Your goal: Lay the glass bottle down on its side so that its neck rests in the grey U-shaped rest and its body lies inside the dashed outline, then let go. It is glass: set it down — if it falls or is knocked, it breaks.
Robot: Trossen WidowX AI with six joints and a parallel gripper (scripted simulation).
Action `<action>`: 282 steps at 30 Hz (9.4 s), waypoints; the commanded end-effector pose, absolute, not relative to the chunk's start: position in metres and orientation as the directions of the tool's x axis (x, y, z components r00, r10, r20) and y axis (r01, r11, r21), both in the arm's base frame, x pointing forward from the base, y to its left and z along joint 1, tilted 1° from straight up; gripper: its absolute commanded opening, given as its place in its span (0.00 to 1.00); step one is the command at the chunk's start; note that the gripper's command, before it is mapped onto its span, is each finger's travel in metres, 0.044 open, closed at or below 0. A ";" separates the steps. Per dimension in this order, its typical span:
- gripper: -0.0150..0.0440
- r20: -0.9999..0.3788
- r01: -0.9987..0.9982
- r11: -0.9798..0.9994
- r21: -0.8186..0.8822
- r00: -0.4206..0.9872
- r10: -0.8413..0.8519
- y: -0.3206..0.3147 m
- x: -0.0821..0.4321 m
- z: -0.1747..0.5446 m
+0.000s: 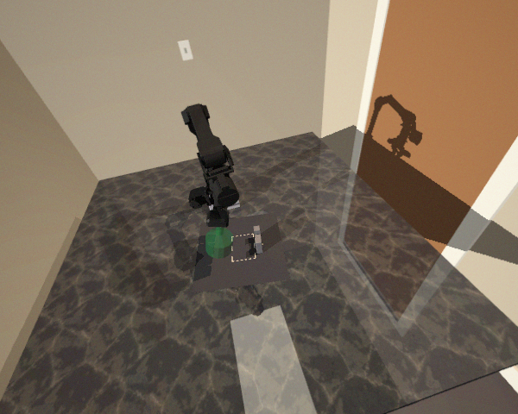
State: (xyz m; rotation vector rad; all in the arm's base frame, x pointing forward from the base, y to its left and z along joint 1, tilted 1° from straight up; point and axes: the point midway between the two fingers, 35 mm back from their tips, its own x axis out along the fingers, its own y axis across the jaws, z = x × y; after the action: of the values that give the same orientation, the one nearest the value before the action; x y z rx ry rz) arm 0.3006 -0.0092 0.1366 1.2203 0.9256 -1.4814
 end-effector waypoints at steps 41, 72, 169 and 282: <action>0.43 -0.953 0.964 -0.263 0.029 -0.053 -0.299 0.028 0.308 0.133; 0.43 -0.927 0.962 -0.272 0.040 -0.066 -0.370 0.051 0.313 0.127; 0.43 -0.897 0.974 -0.216 0.075 -0.029 -0.442 0.131 0.328 0.067; 0.56 -0.920 0.974 -0.195 0.115 0.031 -0.390 0.145 0.329 0.041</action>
State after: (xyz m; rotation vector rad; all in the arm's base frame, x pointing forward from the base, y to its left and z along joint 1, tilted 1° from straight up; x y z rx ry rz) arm 0.3295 0.1451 0.0408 1.0942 0.7492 -1.4669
